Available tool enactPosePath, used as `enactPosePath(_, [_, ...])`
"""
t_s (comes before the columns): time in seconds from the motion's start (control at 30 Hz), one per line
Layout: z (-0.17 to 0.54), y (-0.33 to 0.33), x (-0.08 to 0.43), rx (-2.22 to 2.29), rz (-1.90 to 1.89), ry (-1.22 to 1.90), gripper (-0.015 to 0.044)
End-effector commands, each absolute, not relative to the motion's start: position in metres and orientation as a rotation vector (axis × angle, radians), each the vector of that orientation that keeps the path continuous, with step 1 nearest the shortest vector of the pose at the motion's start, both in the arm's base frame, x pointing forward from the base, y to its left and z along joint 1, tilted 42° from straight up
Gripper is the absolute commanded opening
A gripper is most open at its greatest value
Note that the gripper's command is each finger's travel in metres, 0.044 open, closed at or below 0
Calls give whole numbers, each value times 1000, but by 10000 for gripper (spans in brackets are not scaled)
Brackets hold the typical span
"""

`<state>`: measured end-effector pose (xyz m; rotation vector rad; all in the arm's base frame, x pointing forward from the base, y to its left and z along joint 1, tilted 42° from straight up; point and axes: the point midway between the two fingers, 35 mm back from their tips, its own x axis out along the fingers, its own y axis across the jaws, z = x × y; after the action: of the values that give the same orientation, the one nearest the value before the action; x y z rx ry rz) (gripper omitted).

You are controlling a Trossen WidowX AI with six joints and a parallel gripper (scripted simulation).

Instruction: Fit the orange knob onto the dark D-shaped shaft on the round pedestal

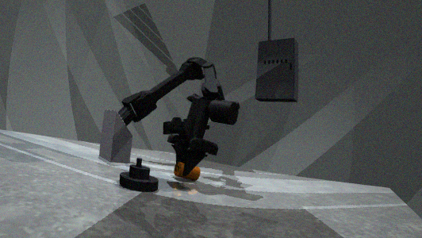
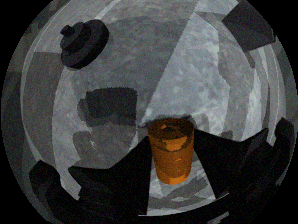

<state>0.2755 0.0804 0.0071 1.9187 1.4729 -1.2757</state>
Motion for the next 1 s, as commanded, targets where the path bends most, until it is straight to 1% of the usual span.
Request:
enactPosePath(0.0, [11,81,277,1867,-1316,1440,179])
enactPosePath(0.97, [39,95,288,1399,-1629,1175,179])
